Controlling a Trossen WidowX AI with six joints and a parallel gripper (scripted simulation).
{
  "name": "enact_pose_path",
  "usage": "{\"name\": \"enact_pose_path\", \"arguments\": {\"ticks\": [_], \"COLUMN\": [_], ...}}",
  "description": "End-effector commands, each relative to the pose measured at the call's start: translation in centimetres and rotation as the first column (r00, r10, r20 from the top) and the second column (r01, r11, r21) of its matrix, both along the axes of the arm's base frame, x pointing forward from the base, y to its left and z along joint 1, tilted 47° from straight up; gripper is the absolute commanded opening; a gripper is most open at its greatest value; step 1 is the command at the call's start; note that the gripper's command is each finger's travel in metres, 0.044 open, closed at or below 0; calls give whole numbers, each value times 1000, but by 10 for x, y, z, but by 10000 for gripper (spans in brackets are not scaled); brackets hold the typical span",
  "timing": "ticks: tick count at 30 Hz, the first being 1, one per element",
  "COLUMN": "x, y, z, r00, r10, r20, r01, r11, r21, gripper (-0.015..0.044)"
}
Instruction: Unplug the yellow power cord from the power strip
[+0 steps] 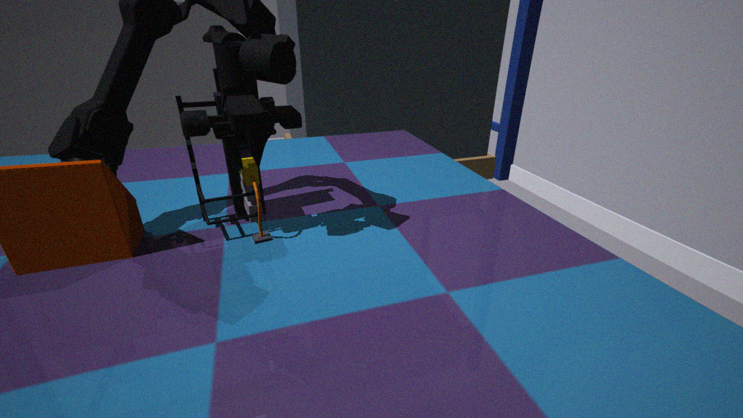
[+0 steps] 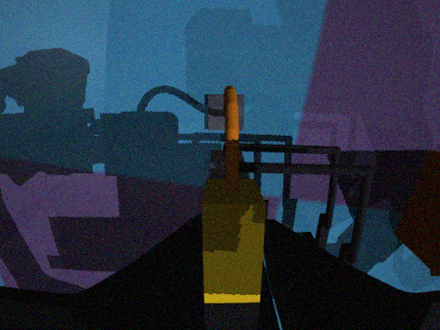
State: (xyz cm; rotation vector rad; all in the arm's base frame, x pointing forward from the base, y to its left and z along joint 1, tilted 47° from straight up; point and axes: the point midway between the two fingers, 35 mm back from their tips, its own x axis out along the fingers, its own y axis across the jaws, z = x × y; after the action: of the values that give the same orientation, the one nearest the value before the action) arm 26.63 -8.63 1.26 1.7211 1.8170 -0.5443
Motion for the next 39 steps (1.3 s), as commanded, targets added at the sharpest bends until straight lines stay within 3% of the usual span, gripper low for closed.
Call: {"name": "enact_pose_path", "arguments": {"ticks": [1, 10, 16, 39], "x": [7, 9, 6, 6], "y": [-27, -39, -30, -34], "z": [-16, -25, -21, -14], "r00": [1000, 1000, 1000, 1000], "r10": [-4, -5, -5, -7], "r20": [27, 26, 22, 23], "r01": [6, 7, 7, 8], "r11": [998, 998, 998, 998], "r21": [-63, -63, -61, -59], "gripper": [0, 0, 158, 160]}}
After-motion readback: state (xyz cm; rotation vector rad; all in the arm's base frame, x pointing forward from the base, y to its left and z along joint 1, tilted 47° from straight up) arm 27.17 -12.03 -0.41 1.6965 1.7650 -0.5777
